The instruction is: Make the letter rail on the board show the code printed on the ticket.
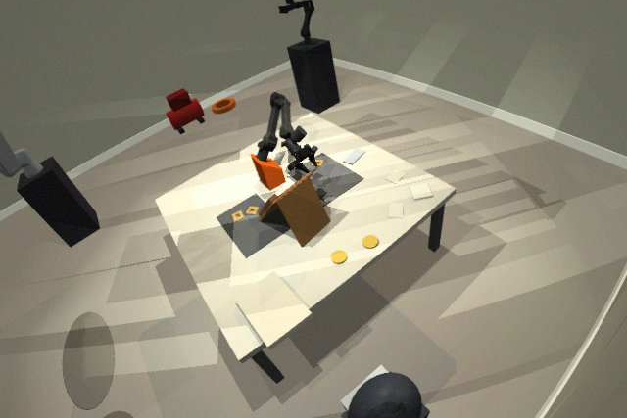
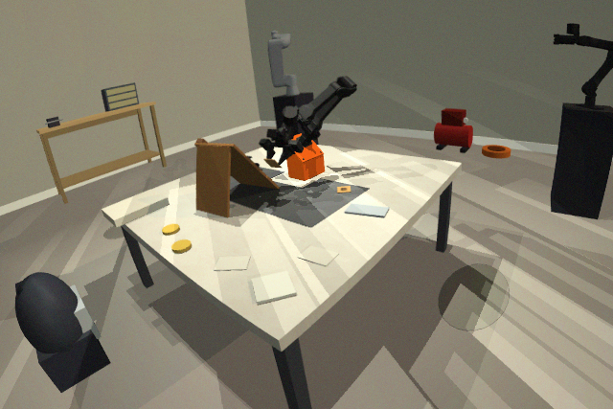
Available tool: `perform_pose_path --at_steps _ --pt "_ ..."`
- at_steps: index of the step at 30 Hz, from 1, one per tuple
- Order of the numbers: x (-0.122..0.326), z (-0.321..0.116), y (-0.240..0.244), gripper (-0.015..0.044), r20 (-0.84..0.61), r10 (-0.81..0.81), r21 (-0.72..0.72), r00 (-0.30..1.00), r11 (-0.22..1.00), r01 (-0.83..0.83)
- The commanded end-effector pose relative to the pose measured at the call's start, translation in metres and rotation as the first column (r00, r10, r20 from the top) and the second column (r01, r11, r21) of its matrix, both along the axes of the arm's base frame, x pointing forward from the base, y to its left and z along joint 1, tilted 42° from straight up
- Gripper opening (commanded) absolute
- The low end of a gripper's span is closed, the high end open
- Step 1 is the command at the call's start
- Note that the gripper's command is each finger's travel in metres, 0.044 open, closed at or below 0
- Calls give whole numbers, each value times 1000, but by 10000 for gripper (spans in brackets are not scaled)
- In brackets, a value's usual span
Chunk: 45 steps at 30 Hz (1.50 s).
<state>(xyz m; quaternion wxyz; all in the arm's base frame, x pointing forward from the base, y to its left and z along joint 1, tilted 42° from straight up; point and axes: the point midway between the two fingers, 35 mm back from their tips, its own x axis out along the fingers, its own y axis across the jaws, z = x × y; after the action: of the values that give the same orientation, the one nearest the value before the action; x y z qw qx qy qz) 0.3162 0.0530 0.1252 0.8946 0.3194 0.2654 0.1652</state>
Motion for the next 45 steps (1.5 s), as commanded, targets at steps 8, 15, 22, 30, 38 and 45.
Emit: perform_pose_path --at_steps 8,15,22,30,38,45 --pt "1 -3 -3 0 2 -3 -5 1000 1000 3" --pt "2 -5 -5 0 2 -3 -6 1000 1000 3" --pt "2 -8 -7 0 2 -3 -6 1000 1000 3" --pt "2 -11 -10 0 2 -3 -6 1000 1000 3" --pt "2 -14 -13 0 2 -3 -6 1000 1000 3" --pt "2 -16 -15 0 2 -3 -6 1000 1000 3"
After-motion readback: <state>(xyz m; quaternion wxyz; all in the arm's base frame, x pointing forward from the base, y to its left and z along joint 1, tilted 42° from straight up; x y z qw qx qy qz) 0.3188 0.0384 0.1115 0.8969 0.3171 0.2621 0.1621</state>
